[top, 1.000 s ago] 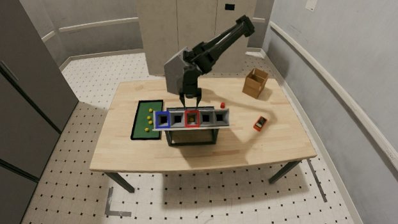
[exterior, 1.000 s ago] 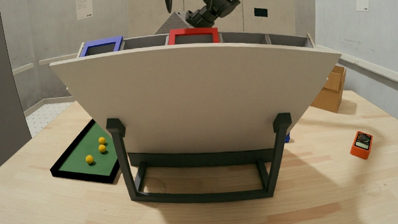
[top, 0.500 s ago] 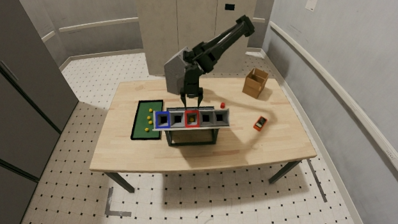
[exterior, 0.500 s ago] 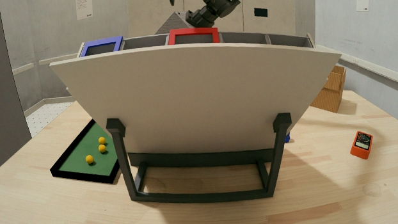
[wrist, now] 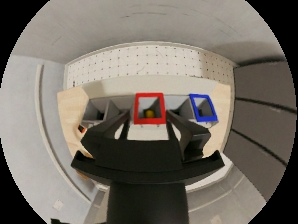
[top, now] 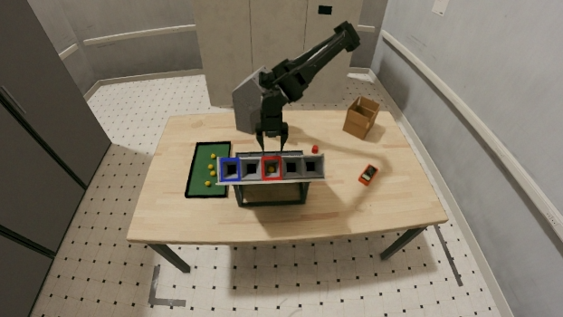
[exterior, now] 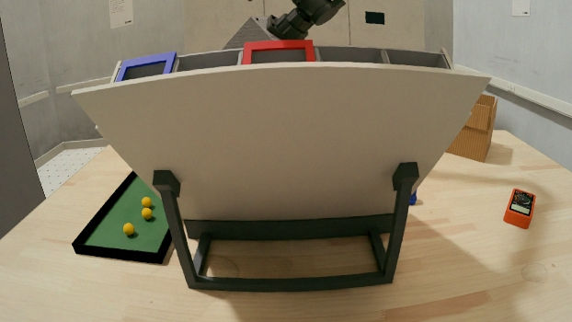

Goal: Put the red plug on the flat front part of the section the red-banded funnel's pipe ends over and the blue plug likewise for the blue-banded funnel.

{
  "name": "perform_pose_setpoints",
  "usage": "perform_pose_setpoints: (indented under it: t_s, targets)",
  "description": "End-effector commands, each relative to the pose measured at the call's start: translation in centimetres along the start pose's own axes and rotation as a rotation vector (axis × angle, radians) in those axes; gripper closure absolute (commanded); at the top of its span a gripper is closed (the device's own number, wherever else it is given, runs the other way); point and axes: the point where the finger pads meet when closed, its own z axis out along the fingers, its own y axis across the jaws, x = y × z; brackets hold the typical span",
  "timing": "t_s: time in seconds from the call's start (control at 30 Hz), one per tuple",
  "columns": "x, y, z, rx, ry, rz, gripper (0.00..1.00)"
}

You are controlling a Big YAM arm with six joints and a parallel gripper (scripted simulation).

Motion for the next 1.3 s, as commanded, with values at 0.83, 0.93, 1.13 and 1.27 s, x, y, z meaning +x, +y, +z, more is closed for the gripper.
perform_pose_setpoints:
  t_s: [0.83, 0.93, 1.13, 1.27]
  targets:
    - [14.4, -0.6, -6.7, 0.01, -0.027, -0.03, 0.41]
    - [14.7, -0.6, -6.8, 0.011, -0.031, -0.037, 0.41]
    - [18.4, -0.7, -5.8, 0.013, 0.07, -0.035, 0.41]
    - [22.1, -0.9, -4.8, 0.015, 0.172, -0.034, 0.41]
